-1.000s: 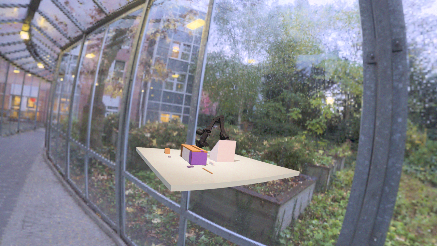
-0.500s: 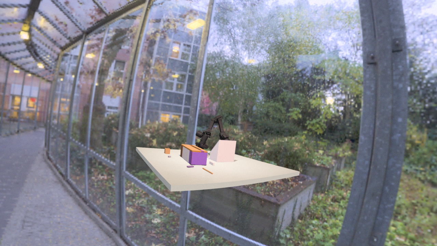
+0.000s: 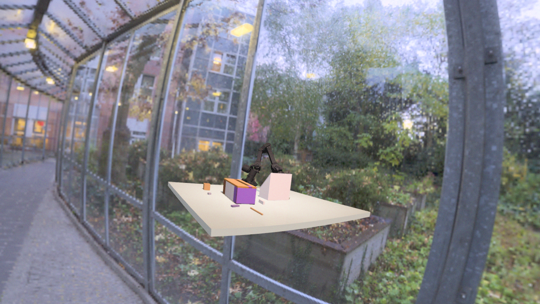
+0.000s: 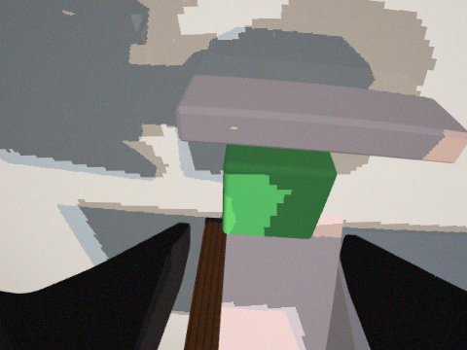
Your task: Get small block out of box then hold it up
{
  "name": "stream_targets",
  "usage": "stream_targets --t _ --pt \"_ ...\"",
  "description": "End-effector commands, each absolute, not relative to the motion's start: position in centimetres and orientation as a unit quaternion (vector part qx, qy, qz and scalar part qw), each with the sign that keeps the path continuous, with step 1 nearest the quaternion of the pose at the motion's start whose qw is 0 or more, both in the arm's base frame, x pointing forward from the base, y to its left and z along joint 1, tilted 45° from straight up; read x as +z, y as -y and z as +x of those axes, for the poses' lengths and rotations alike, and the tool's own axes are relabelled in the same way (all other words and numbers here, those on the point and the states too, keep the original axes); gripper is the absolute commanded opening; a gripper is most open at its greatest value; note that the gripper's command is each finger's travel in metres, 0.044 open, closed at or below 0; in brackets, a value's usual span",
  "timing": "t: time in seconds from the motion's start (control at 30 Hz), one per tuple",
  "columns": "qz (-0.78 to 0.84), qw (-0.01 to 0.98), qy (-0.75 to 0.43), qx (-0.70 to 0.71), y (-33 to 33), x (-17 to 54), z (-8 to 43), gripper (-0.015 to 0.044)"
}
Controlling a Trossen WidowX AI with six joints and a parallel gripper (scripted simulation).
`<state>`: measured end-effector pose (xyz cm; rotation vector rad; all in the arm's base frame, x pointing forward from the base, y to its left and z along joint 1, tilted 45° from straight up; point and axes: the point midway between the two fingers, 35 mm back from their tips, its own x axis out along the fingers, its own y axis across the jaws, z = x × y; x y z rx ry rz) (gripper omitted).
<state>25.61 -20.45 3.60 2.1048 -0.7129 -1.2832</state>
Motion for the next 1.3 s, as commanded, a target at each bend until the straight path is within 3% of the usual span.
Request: stream_targets --t 0.0,0.37,0.63,0.73,0.8,1.27 --pt "0.786 0.285 0.264 -0.481 20.9 3.0 25.5 0.0285" --pt "0.786 0.286 0.264 -0.480 22.0 1.9 25.2 0.0285" --pt "0.786 0.286 0.264 -0.480 22.0 1.9 25.2 0.0075" --pt "0.786 0.286 0.264 -0.480 22.0 1.9 25.2 0.0055" --pt "0.786 0.286 0.264 -0.480 21.9 2.1 25.2 0.0002" --pt "0.786 0.283 0.266 -0.480 18.3 5.7 25.4 0.0000"
